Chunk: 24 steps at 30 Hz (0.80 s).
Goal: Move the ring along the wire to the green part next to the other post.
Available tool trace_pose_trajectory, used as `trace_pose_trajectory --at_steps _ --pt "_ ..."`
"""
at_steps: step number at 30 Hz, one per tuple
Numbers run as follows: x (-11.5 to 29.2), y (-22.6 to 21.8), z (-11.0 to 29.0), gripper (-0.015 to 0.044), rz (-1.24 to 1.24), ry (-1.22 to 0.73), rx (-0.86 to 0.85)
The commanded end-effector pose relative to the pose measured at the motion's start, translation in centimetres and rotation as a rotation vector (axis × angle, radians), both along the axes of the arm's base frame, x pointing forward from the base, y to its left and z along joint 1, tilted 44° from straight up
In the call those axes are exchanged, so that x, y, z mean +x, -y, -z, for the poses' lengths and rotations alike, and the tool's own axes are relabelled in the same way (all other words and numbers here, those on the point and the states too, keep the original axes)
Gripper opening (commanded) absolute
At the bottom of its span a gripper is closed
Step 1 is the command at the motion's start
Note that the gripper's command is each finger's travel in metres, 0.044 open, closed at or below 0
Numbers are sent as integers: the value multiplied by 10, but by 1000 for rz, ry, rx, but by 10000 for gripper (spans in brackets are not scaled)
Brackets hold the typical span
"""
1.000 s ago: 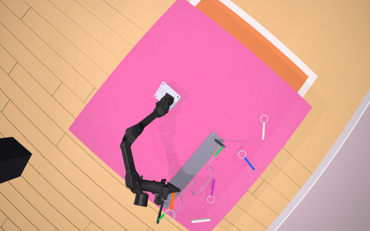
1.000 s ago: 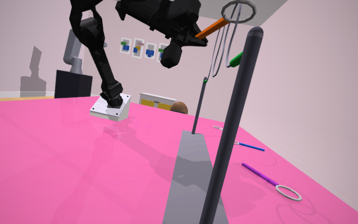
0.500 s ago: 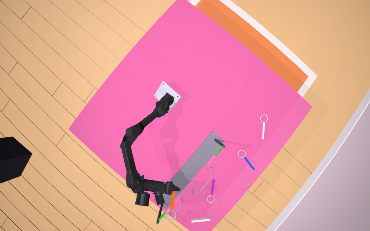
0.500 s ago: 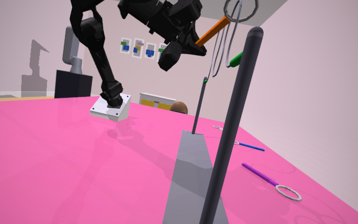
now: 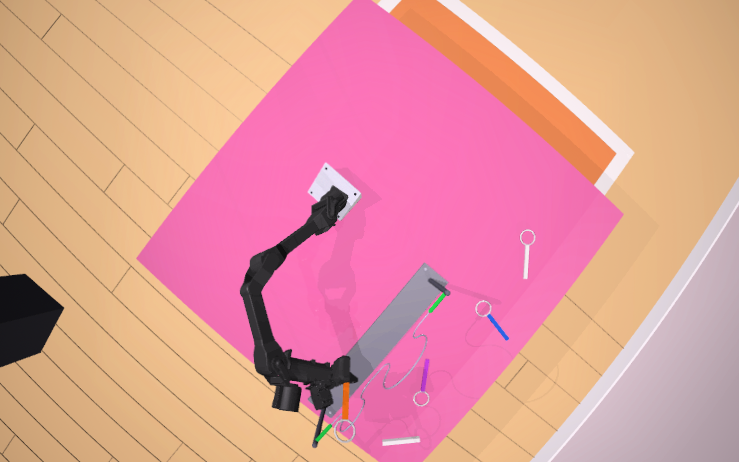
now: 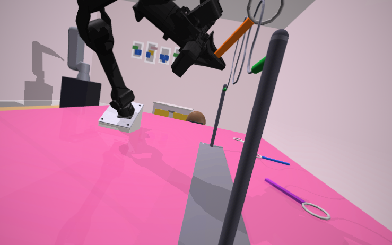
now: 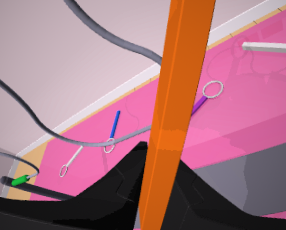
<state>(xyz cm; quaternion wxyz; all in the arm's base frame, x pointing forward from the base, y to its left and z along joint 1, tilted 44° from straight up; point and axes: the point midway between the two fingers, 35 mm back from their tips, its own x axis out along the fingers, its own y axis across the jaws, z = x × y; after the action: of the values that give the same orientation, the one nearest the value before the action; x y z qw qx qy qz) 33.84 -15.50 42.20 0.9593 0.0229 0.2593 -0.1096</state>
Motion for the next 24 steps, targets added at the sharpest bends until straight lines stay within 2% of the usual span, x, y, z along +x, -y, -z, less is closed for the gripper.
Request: trace_pose_trajectory --at_steps 1,24 --pt "-4 2 -4 -150 0 0 -77" --pt "-8 31 -12 -150 15 -66 -550"
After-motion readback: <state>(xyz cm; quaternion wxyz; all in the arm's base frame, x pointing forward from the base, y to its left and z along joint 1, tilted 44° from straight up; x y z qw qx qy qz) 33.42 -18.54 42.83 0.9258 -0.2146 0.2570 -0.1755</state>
